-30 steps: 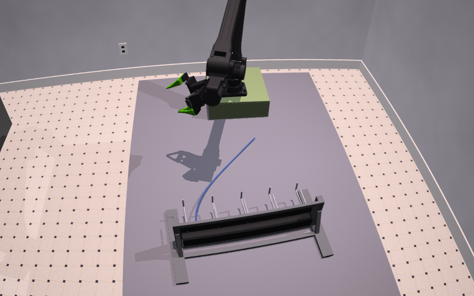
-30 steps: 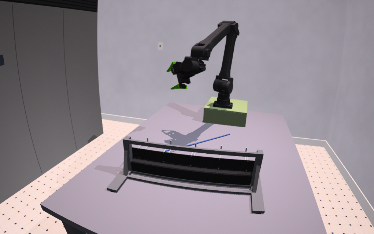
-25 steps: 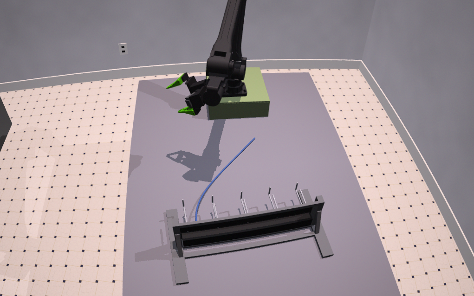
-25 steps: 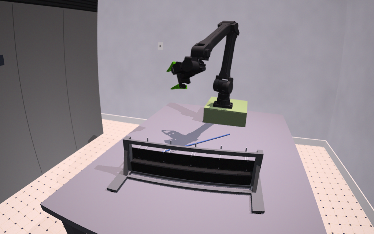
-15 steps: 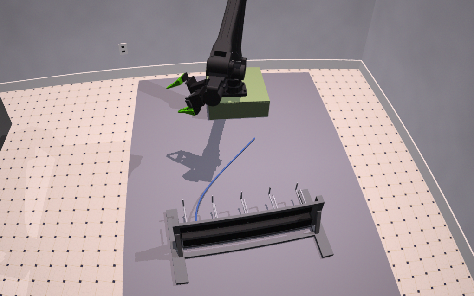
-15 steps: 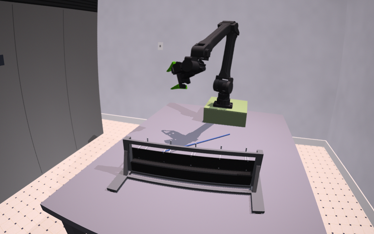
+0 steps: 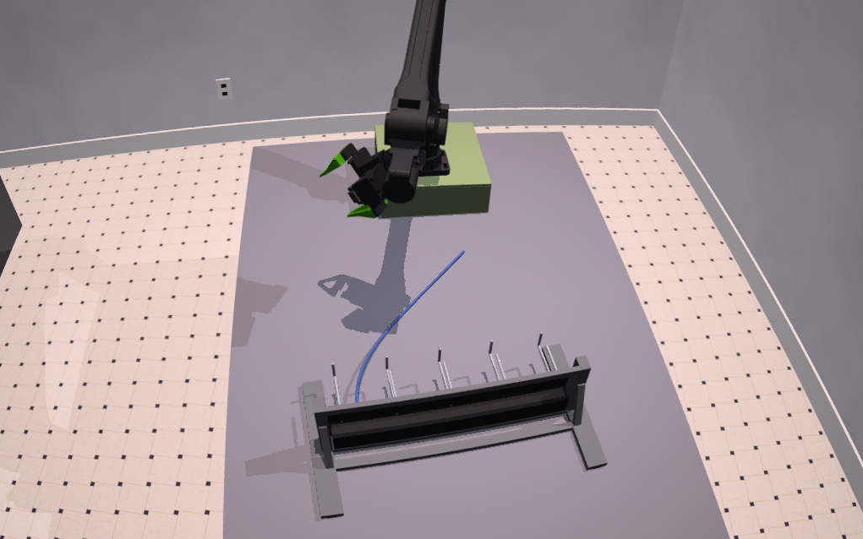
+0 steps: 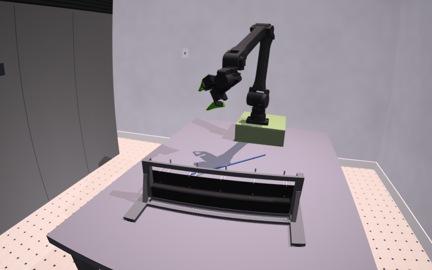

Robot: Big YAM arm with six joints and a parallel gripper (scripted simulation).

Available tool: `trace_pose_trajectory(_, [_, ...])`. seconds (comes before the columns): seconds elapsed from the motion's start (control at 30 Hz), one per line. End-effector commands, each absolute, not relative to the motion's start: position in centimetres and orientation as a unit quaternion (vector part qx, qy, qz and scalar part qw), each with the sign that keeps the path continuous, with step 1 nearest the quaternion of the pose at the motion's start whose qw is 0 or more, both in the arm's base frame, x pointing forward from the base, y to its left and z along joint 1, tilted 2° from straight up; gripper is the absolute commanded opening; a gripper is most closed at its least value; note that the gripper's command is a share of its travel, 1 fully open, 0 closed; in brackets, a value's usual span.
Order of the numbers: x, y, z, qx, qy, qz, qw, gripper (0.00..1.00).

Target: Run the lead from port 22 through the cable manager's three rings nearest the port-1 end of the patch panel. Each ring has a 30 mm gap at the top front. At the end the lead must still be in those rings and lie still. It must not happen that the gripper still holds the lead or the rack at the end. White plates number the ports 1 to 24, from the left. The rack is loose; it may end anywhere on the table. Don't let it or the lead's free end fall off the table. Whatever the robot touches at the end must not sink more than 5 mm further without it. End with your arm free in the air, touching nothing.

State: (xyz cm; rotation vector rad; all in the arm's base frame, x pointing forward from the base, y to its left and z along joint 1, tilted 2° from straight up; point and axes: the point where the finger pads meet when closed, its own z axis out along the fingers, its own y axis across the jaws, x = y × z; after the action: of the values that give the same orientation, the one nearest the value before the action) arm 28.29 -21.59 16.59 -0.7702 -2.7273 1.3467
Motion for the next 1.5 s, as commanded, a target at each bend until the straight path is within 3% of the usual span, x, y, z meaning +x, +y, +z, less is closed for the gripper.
trace_pose_trajectory(0.0, [31.2, -20.5, 18.3, -0.328, -0.857, 0.397, -0.035, 1.00])
trace_pose_trajectory(0.1, [31.2, -20.5, 18.3, -0.328, -0.857, 0.397, -0.035, 1.00])
trace_pose_trajectory(0.23, [32.1, -17.5, 16.5, -0.384, -0.866, 0.320, -0.030, 1.00])
trace_pose_trajectory(0.57, [34.0, -7.7, 9.8, -0.530, -0.846, 0.055, -0.024, 1.00])
trace_pose_trajectory(0.83, [34.8, -5.0, 8.3, -0.562, -0.827, -0.020, -0.022, 1.00])
trace_pose_trajectory(1.13, [34.8, -5.2, 8.3, -0.565, -0.825, -0.020, -0.023, 1.00])
trace_pose_trajectory(1.17, [34.8, -5.2, 8.3, -0.565, -0.825, -0.020, -0.023, 0.00])
trace_pose_trajectory(1.47, [34.8, -5.2, 8.3, -0.565, -0.825, -0.020, -0.023, 0.00])
